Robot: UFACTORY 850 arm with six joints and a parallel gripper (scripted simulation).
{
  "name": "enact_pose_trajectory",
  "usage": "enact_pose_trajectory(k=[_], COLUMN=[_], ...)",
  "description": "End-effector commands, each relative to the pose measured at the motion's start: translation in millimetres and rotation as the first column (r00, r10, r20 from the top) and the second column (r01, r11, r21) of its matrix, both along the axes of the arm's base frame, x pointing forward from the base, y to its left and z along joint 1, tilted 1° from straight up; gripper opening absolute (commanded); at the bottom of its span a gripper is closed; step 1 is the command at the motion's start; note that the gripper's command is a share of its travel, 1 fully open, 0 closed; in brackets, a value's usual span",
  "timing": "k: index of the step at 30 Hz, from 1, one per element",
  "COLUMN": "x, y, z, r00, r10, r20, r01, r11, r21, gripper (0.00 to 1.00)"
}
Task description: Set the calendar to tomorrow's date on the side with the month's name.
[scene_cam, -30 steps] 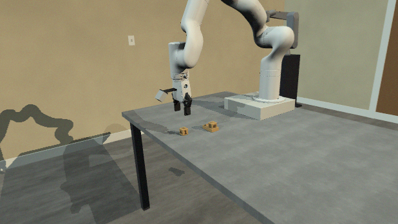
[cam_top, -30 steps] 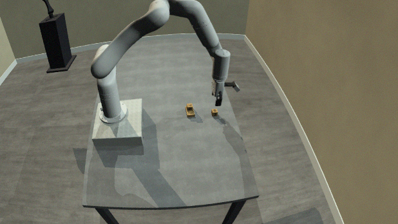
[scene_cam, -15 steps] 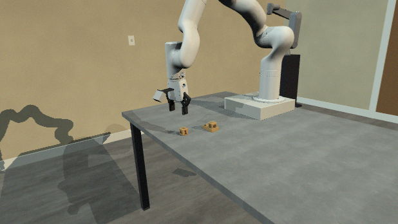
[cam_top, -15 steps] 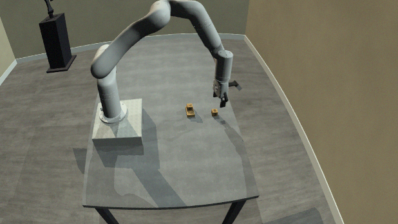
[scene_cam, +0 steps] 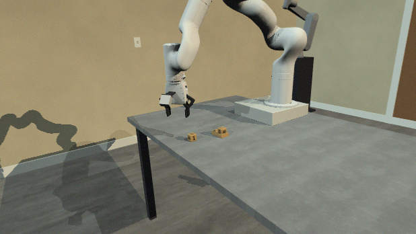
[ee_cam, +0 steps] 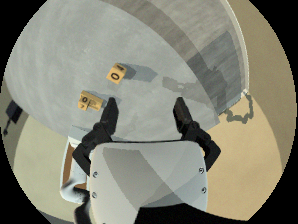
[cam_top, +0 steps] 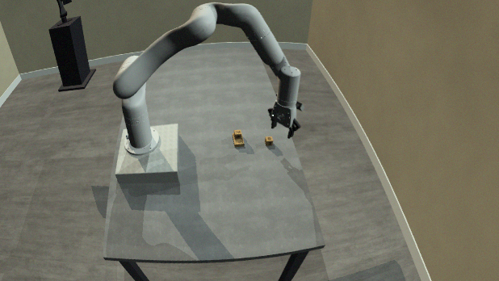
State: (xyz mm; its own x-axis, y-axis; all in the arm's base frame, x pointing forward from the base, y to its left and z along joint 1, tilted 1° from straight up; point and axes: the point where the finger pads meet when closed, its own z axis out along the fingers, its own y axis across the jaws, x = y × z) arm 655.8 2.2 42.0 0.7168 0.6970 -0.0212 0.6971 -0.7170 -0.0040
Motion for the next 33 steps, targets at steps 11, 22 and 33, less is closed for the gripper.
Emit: enact_pose_trajectory(k=[11, 22, 33], x=[19.7, 19.5, 19.1], y=[-26.3, -26.3, -26.4], z=[3.1, -18.3, -53.3], r00=[0.937, 0.937, 0.937], r10=[0.348, 0.348, 0.348], r20=[0.0, 0.0, 0.0], r01=[-0.348, -0.348, -0.348], r11=[0.937, 0.937, 0.937], r21=[0.024, 0.024, 0.024], gripper=[1.0, 1.0, 1.0])
